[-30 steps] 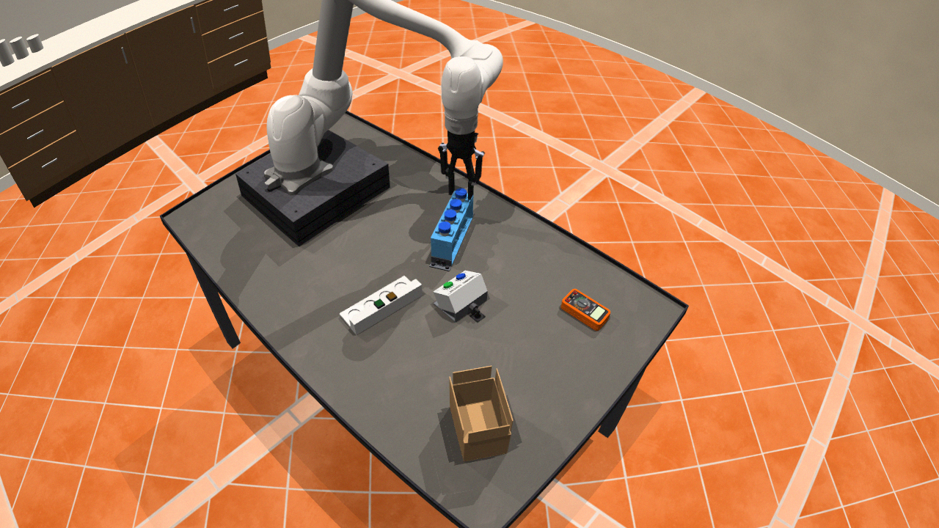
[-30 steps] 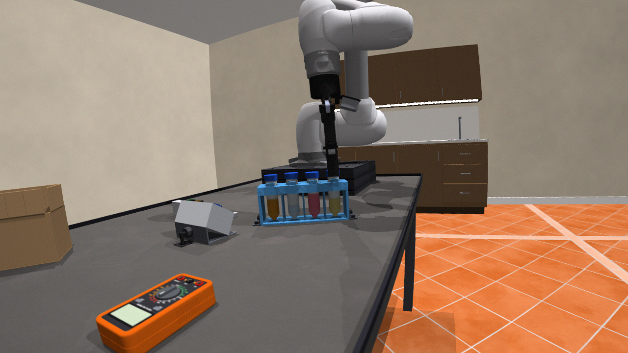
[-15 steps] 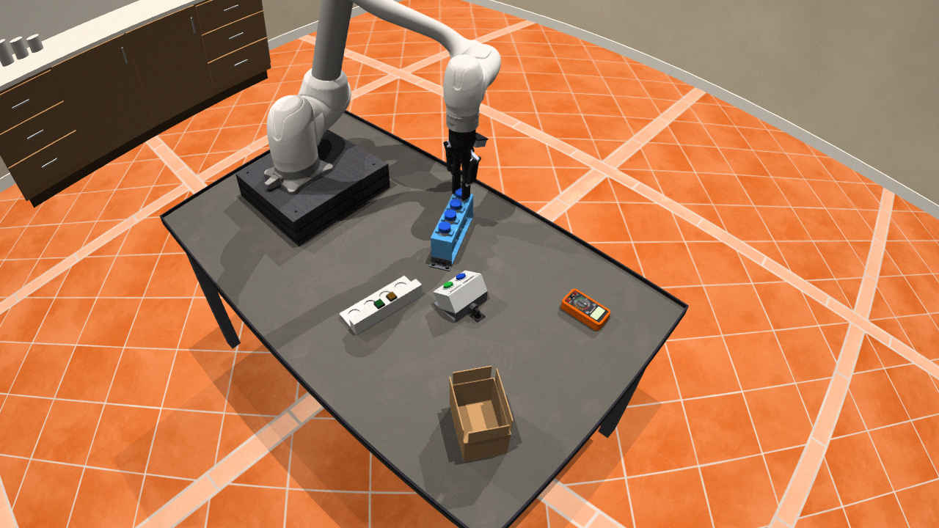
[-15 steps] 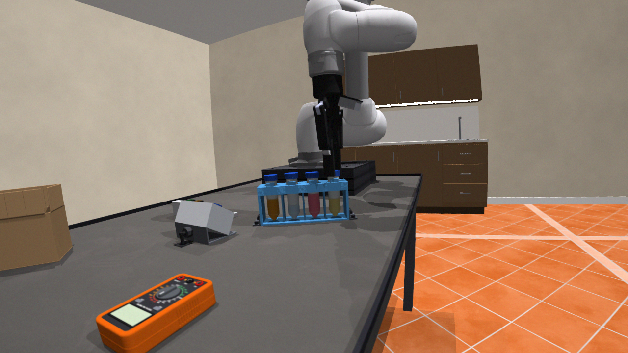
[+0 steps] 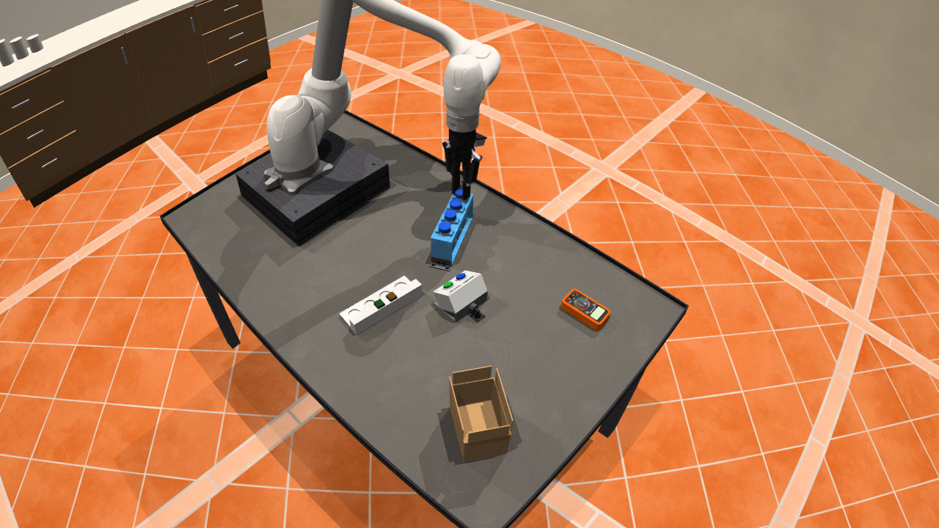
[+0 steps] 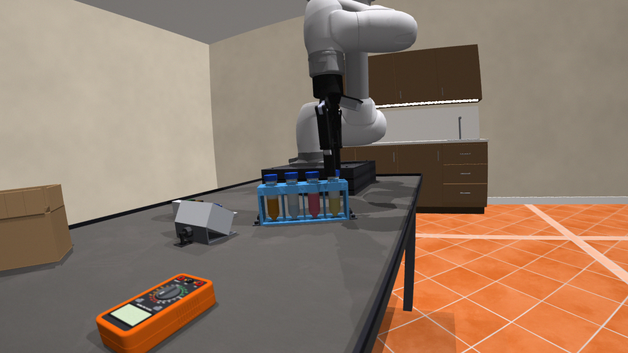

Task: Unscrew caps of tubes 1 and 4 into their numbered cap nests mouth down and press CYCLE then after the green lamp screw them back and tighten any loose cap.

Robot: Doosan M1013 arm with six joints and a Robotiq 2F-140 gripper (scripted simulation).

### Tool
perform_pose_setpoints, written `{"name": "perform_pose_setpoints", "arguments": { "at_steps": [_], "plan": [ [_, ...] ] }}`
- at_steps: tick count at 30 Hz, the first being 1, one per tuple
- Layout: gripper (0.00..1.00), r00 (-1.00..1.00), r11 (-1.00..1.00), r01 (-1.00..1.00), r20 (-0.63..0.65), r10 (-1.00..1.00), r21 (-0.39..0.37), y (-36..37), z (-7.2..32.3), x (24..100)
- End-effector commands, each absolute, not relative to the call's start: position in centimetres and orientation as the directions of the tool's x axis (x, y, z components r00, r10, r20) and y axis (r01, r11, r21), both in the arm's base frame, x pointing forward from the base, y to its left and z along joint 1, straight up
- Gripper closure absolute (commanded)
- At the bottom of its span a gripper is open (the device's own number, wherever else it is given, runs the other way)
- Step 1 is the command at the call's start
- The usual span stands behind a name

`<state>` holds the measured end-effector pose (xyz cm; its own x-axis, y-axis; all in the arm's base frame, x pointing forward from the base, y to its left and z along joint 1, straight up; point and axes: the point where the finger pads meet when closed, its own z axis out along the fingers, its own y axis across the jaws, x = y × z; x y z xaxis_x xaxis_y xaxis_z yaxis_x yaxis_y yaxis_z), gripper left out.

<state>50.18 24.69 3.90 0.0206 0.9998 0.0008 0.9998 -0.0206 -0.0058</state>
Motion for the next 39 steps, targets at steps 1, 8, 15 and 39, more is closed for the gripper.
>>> {"name": "perform_pose_setpoints", "arguments": {
  "at_steps": [1, 8, 15, 39],
  "plan": [
    [0.7, -0.146, 0.146, 0.989, 0.006, 0.989, -0.005, 24.72, 3.97, 50.23],
    [0.7, -0.386, 0.386, 0.922, 0.007, 0.922, -0.004, 24.72, 3.97, 50.23],
    [0.7, -0.679, 0.679, 0.734, 0.007, 0.734, -0.001, 24.72, 3.99, 50.23],
    [0.59, -0.701, 0.701, 0.713, 0.008, 0.713, -0.001, 24.71, 4.01, 50.23]
  ]
}}
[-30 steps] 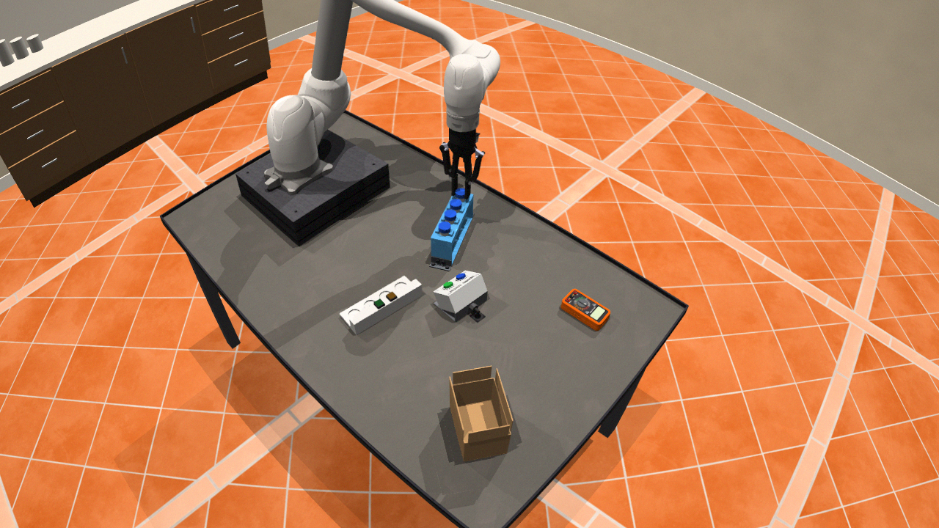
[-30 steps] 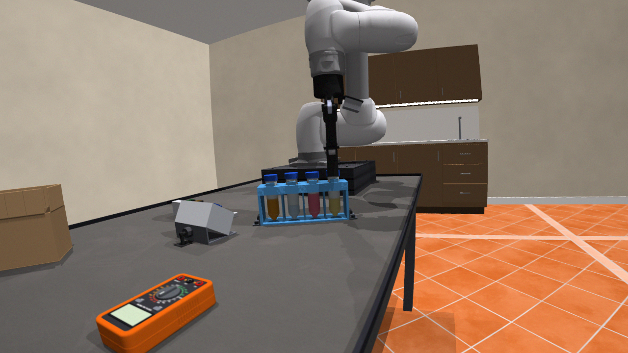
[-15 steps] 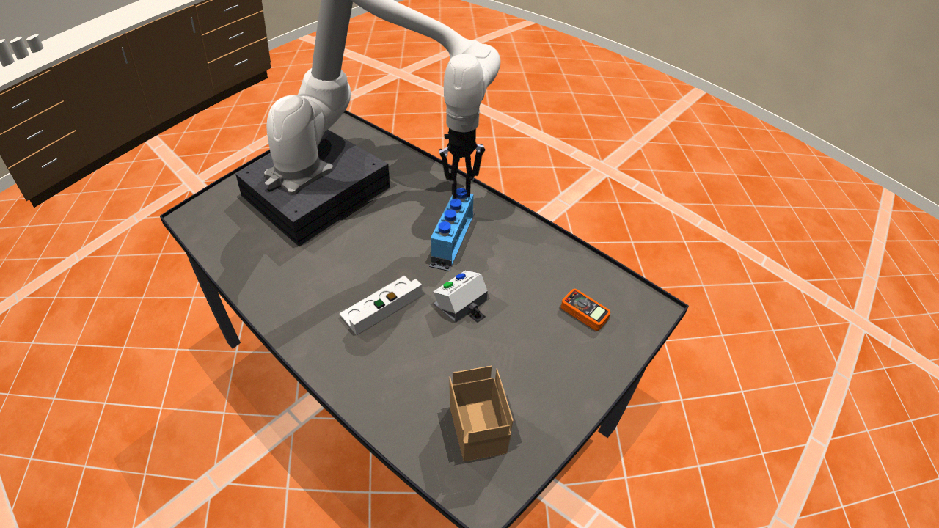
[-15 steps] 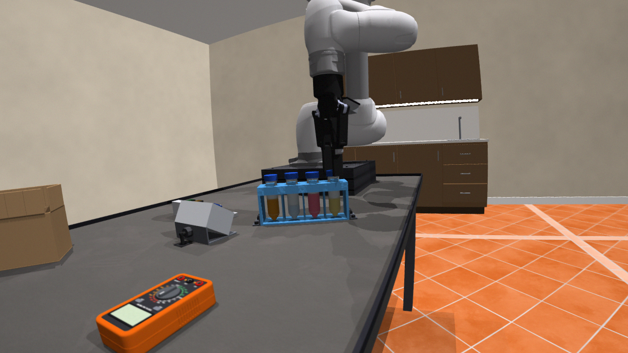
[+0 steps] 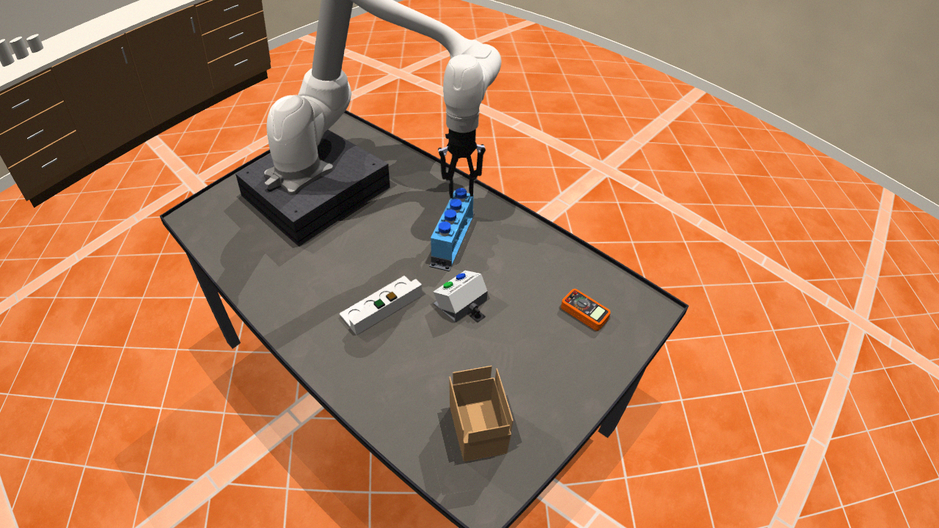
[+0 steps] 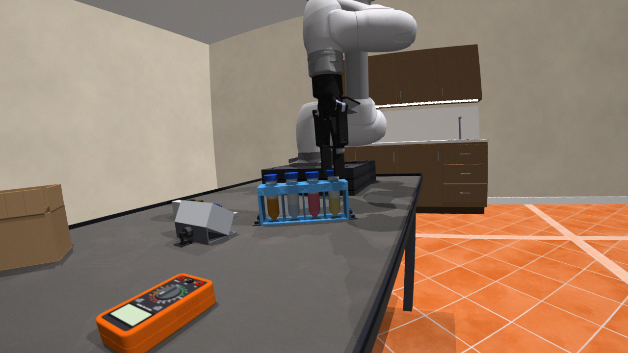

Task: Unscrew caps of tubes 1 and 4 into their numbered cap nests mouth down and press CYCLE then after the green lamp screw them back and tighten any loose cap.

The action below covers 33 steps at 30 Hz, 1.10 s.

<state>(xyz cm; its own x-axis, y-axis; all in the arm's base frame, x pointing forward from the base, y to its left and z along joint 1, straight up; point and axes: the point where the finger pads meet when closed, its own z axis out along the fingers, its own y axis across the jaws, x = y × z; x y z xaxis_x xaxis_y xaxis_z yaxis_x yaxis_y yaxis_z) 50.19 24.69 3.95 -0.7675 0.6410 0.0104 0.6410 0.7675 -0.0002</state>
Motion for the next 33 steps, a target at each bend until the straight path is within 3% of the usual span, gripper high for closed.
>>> {"name": "perform_pose_setpoints", "arguments": {
  "at_steps": [1, 7, 13, 19, 20, 33],
  "plan": [
    [0.59, -0.639, 0.639, 0.769, 0.007, 0.769, -0.002, 24.71, 4.01, 50.23],
    [0.59, -0.262, 0.262, 0.965, 0.008, 0.965, -0.004, 24.71, 4.01, 50.23],
    [0.59, 0.103, -0.103, 0.995, 0.004, 0.995, -0.006, 24.71, 4.01, 50.23],
    [0.59, 0.103, -0.103, 0.995, 0.004, 0.995, -0.006, 24.72, 4.02, 50.23],
    [0.7, 0.103, -0.103, 0.995, 0.004, 0.995, -0.006, 24.72, 4.02, 50.23],
    [0.7, 0.103, -0.103, 0.995, 0.004, 0.995, -0.006, 24.72, 4.02, 50.23]
  ]
}}
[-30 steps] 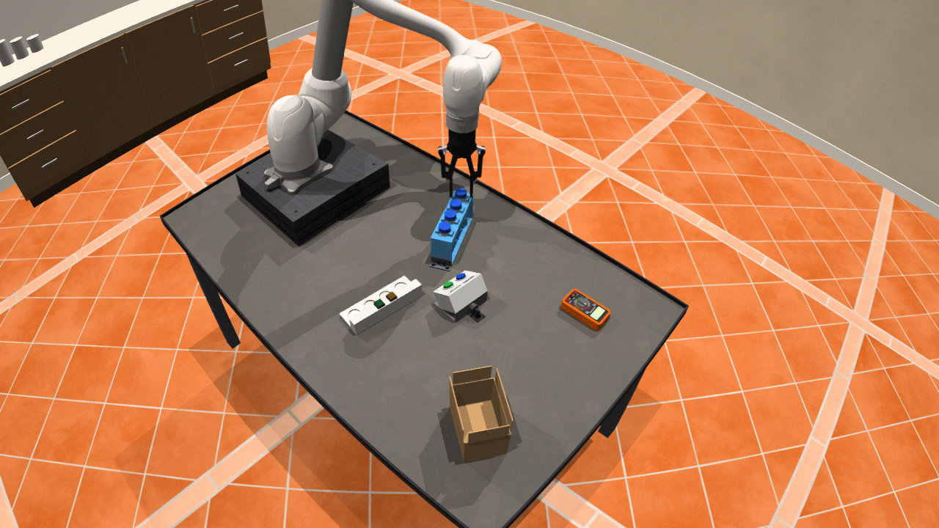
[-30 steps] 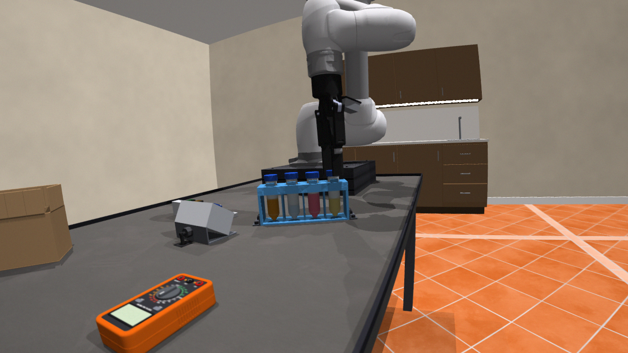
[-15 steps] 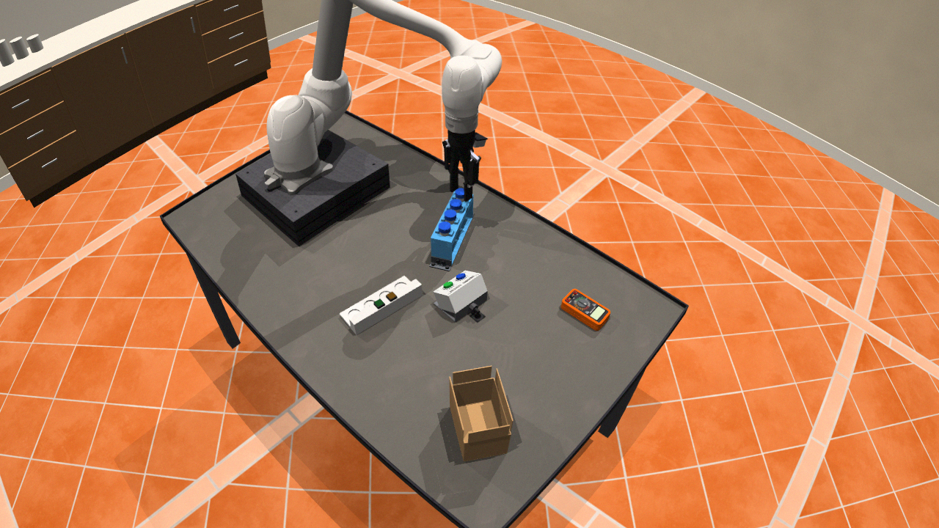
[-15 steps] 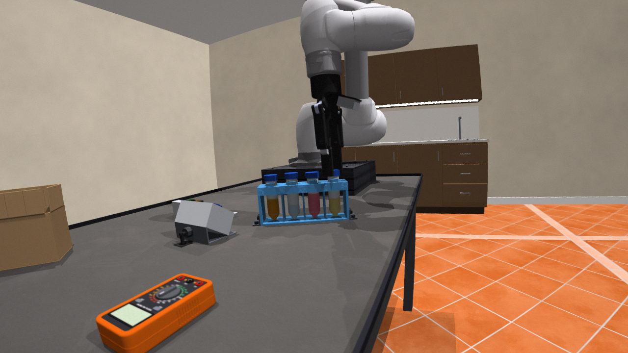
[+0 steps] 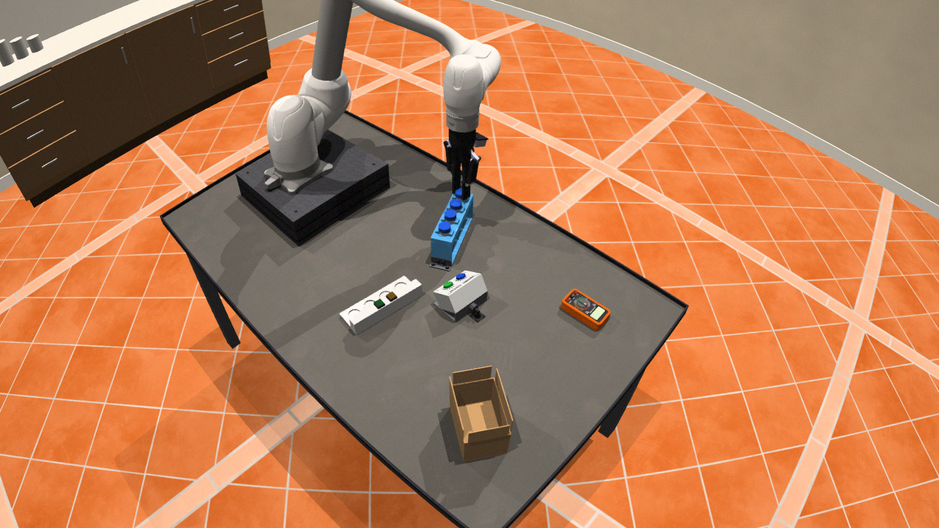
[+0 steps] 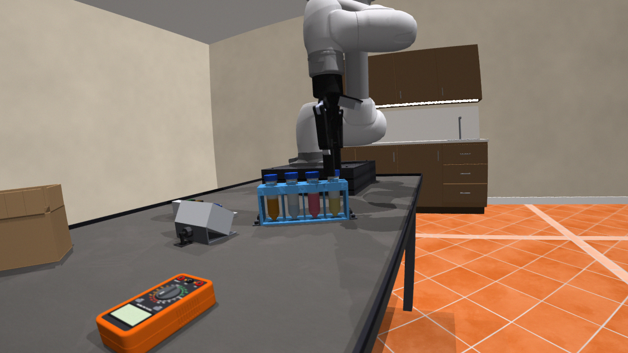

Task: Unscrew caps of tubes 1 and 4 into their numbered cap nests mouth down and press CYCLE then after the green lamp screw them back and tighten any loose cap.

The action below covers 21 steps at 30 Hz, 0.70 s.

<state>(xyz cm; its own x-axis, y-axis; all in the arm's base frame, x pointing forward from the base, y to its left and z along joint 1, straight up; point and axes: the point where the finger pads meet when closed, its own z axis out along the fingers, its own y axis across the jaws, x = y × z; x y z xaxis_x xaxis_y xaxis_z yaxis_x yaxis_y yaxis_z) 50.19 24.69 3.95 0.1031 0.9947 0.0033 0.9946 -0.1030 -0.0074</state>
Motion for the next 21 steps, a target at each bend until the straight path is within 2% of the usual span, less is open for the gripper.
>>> {"name": "perform_pose_setpoints", "arguments": {
  "at_steps": [1, 8, 15, 17, 21],
  "plan": [
    [0.7, 0.103, -0.103, 0.995, 0.004, 0.995, -0.006, 24.72, 4.02, 50.23],
    [0.7, -0.244, 0.244, 0.97, 0.006, 0.97, -0.005, 24.73, 4.04, 50.23],
    [0.7, -0.562, 0.562, 0.827, 0.007, 0.827, -0.002, 24.73, 4.05, 50.23],
    [0.7, -0.562, 0.562, 0.827, 0.007, 0.827, -0.002, 24.73, 4.05, 50.23],
    [0.7, -0.715, 0.715, 0.699, 0.008, 0.699, -0.001, 24.72, 4.06, 50.23]
  ]
}}
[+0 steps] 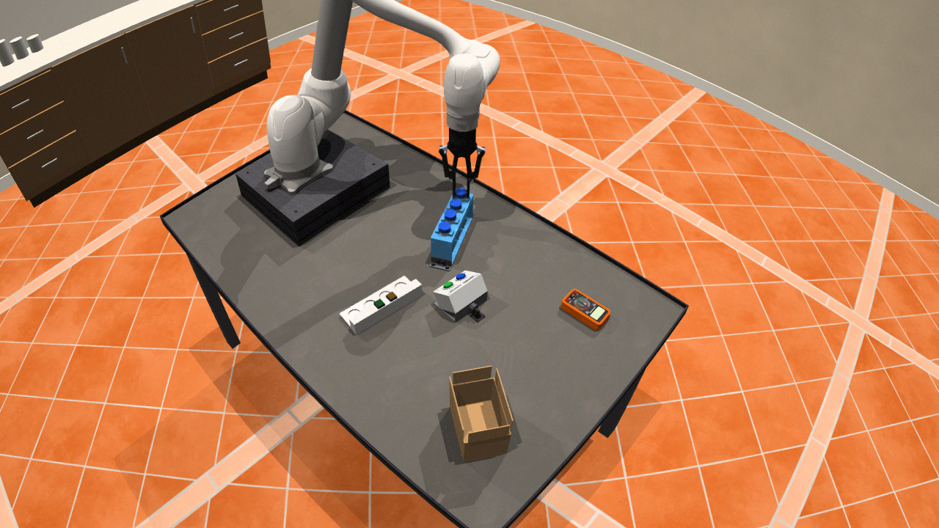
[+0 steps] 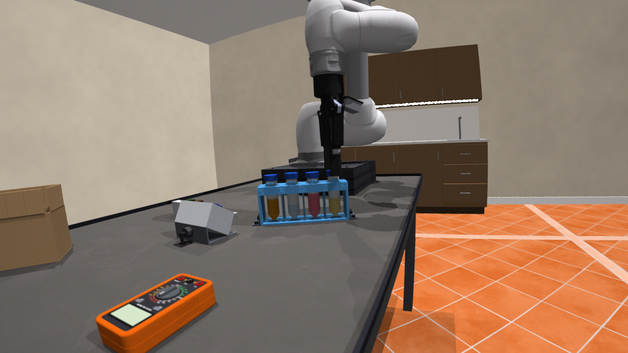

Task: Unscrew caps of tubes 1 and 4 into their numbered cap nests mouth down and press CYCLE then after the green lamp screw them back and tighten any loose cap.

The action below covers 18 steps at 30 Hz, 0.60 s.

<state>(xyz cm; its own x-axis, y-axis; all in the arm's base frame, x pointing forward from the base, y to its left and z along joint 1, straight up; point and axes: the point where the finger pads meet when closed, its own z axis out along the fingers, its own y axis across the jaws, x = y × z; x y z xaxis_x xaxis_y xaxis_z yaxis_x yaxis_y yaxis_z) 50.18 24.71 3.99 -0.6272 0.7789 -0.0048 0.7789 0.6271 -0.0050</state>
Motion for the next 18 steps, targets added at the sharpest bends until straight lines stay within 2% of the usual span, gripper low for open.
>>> {"name": "perform_pose_setpoints", "arguments": {
  "at_steps": [1, 3, 8, 9, 18],
  "plan": [
    [0.7, -0.749, 0.749, 0.663, 0.008, 0.663, 0.0, 24.72, 4.06, 50.23],
    [0.7, -0.81, 0.81, 0.587, 0.008, 0.587, 0.0, 24.72, 4.06, 50.23],
    [0.7, -0.81, 0.81, 0.587, 0.007, 0.587, 0.0, 24.73, 4.07, 50.23],
    [0.59, -0.81, 0.81, 0.587, 0.008, 0.587, 0.0, 24.73, 4.07, 50.23],
    [0.59, -0.81, 0.81, 0.587, 0.008, 0.587, 0.0, 24.73, 4.08, 50.23]
  ]
}}
